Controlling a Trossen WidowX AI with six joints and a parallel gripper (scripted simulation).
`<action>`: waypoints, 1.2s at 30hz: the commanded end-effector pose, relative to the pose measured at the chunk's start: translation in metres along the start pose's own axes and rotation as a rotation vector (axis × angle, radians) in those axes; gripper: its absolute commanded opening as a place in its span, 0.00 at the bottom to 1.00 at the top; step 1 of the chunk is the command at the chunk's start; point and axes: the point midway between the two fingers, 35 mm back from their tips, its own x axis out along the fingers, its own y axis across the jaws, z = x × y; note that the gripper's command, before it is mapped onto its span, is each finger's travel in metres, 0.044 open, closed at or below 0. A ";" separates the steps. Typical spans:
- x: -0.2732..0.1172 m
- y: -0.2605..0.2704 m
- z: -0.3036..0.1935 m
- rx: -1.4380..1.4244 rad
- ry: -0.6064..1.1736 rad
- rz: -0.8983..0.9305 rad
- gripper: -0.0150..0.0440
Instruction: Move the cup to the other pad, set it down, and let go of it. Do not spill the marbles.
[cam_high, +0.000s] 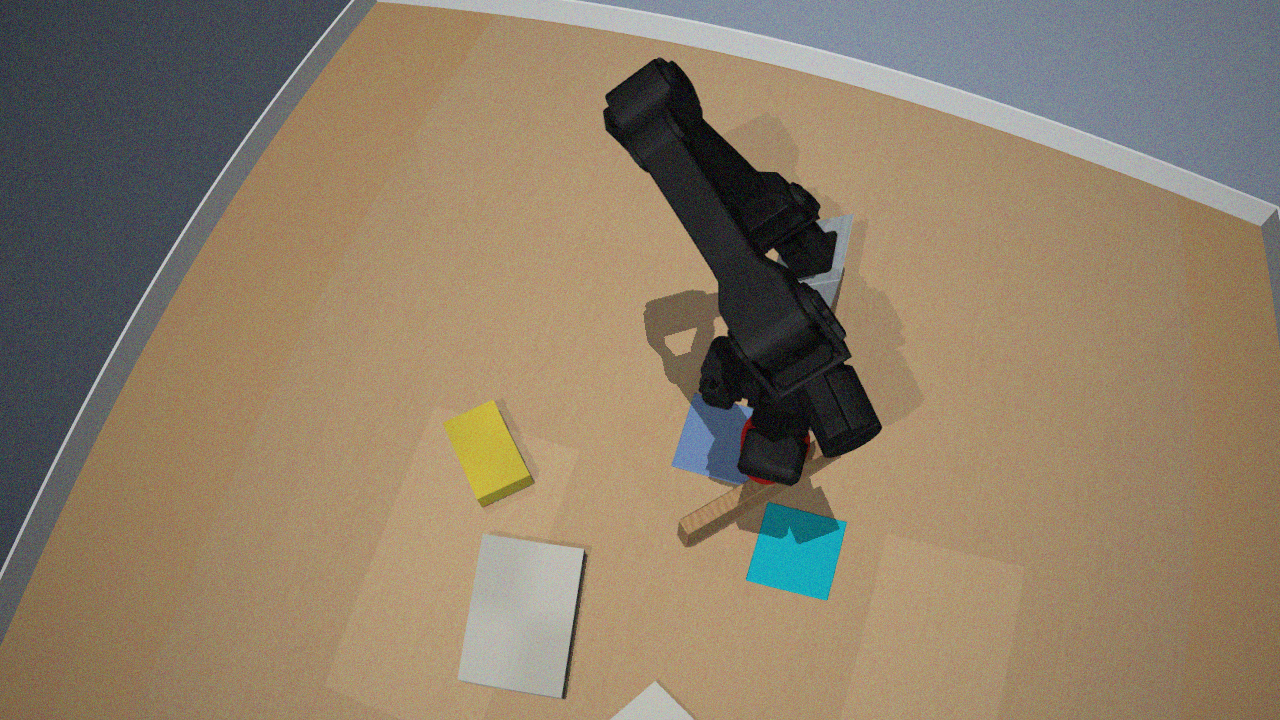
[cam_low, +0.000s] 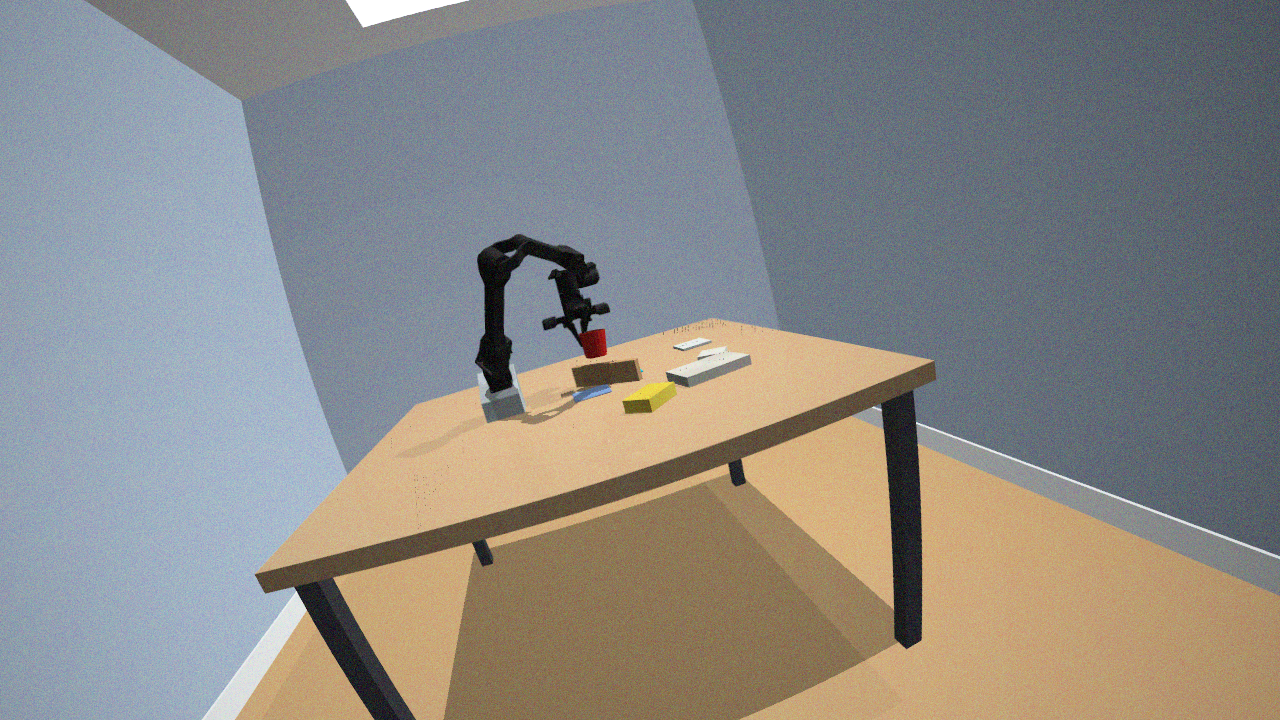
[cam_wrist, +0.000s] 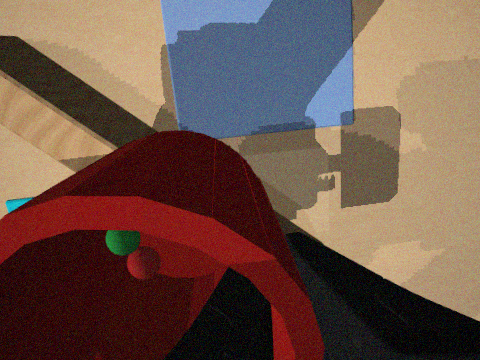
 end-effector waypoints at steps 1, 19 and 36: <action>-0.002 0.008 -0.007 0.011 0.008 0.005 0.25; -0.004 0.031 -0.031 0.012 0.010 0.007 0.25; -0.007 0.051 -0.052 0.013 0.011 0.008 0.25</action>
